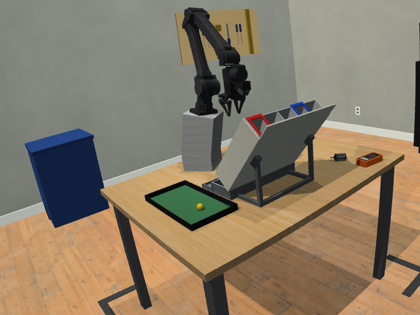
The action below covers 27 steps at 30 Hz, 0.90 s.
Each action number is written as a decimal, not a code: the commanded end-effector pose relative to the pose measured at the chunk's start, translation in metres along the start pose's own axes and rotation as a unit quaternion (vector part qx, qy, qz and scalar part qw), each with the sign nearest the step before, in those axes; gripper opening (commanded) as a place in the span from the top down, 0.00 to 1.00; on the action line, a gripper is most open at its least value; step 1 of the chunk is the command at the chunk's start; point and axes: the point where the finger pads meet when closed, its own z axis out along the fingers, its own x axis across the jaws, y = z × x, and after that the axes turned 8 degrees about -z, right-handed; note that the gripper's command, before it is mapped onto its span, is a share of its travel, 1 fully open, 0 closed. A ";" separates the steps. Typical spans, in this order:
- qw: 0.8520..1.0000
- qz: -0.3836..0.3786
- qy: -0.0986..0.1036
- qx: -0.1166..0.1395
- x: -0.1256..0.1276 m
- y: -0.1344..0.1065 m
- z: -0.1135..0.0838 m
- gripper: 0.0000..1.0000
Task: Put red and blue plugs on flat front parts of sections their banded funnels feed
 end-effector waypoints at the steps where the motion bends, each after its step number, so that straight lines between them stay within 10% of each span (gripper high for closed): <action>1: 1.000 0.012 0.000 0.006 -0.001 0.003 -0.003 0.41; 27: 1.000 0.009 -0.001 -0.001 -0.001 0.004 -0.004 0.41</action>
